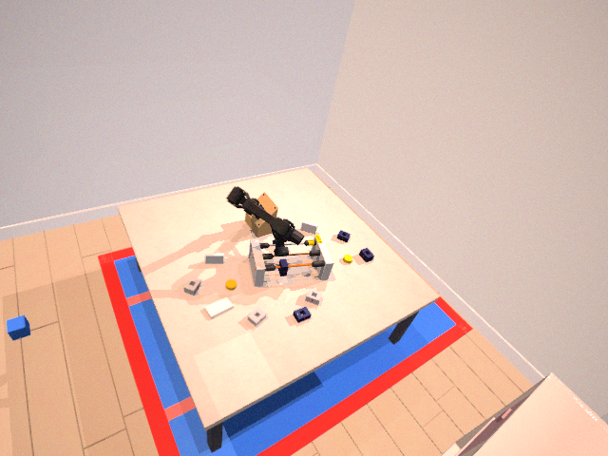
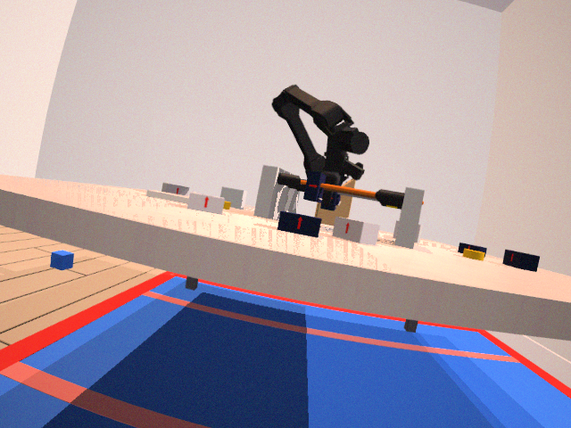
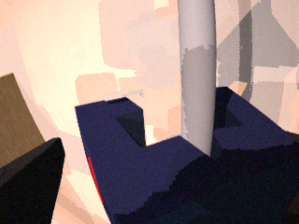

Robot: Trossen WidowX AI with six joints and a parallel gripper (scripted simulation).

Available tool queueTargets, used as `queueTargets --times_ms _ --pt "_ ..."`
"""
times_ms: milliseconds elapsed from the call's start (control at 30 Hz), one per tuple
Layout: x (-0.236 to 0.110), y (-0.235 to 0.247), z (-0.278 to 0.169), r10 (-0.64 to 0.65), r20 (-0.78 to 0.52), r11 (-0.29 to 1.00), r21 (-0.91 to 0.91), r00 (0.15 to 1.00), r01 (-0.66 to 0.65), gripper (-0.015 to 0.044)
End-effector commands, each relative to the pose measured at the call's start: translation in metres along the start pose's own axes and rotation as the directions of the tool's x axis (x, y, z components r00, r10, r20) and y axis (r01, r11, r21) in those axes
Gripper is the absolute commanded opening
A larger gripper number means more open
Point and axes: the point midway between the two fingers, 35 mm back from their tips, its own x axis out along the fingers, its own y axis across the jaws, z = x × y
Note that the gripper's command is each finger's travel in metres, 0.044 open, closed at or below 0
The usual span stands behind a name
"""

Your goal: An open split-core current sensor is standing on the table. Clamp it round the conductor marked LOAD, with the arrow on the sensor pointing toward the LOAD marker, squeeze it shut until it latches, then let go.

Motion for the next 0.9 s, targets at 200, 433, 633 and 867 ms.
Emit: queueTargets --times_ms 200,433,633,867 --pt "-0.002 0.008 0.001 0.067 -0.001 0.998 0.001 0.998 -0.067 0.0440" --pt "-0.008 0.012 0.001 0.068 -0.001 0.998 0.001 0.998 -0.068 0.0440" --pt "-0.012 0.018 0.002 0.068 -0.001 0.998 0.001 0.998 -0.068 0.0440" --pt "-0.013 0.022 0.005 0.068 -0.001 0.998 0.001 0.998 -0.068 0.0440"
